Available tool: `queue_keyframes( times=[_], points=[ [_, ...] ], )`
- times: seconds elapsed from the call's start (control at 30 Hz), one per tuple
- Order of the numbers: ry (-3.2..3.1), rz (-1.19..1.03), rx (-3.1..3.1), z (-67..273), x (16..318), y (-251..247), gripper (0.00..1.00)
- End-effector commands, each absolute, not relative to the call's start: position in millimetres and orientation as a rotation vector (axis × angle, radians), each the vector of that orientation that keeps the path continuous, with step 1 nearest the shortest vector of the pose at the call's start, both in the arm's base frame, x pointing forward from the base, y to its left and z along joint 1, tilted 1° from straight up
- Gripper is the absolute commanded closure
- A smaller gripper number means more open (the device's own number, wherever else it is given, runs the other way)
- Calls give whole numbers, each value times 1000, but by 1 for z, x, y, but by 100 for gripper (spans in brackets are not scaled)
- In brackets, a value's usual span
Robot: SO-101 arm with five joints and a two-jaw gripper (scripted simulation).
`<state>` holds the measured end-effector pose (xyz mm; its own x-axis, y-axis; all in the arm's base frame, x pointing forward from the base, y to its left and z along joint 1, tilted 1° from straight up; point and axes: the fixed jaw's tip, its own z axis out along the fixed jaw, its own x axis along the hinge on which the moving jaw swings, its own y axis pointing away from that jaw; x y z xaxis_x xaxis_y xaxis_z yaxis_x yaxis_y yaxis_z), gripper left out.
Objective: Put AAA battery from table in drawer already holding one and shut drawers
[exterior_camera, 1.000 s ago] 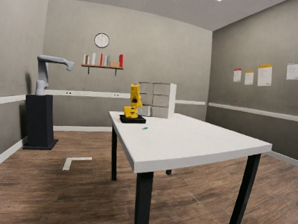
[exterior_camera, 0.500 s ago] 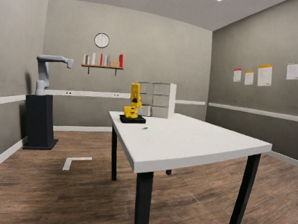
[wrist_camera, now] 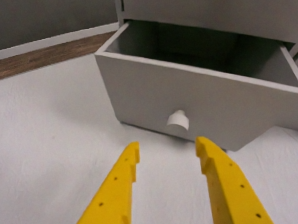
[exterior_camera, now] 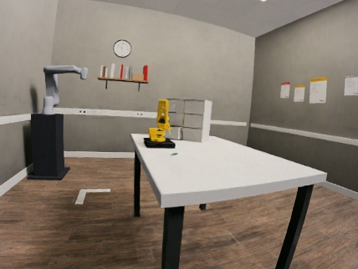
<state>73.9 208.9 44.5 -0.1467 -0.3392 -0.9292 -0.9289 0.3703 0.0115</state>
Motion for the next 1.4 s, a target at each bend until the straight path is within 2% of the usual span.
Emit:
queue_keyframes(
  times=[0.0,1.37],
  points=[
    [1669,783,-1122,40,75,206,79],
    [1671,779,-1114,37,76,205,79]
  ],
)
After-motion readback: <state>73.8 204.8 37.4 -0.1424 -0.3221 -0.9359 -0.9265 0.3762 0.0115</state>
